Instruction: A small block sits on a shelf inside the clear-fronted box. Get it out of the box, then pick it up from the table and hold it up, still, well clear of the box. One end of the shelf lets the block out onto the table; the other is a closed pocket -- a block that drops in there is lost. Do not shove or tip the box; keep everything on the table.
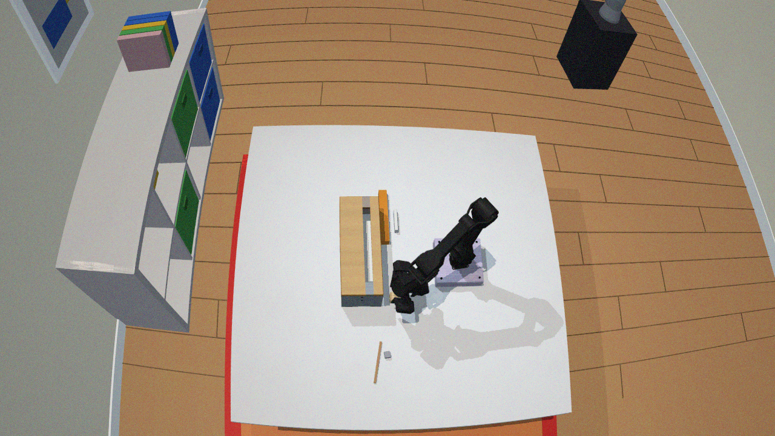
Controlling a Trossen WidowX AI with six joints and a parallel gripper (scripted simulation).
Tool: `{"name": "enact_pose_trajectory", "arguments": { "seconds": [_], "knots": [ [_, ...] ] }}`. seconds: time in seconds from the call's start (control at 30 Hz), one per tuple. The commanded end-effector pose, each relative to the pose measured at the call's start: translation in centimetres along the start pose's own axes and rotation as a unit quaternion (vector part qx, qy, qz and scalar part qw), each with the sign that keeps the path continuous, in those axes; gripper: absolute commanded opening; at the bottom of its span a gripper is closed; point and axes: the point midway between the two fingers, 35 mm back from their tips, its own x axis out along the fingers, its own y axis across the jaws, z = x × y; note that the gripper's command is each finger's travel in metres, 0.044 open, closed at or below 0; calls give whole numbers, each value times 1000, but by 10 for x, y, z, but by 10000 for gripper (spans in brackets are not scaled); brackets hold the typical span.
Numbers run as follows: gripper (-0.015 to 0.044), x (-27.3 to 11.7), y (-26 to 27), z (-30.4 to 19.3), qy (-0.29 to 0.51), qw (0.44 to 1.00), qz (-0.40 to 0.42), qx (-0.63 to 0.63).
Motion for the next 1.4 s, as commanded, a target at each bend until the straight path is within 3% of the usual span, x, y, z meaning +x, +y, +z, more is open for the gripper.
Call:
{"name": "enact_pose_trajectory", "arguments": {
  "seconds": [0.0, 1.13, 1.37],
  "knots": [
    [285, 7, 1, 3, 0, 1000, 4, 1],
    [285, 53, 6, 24, 0, 1000, 4, 1],
    [101, 53, 6, 24, 0, 1000, 4, 1]
  ]
}}
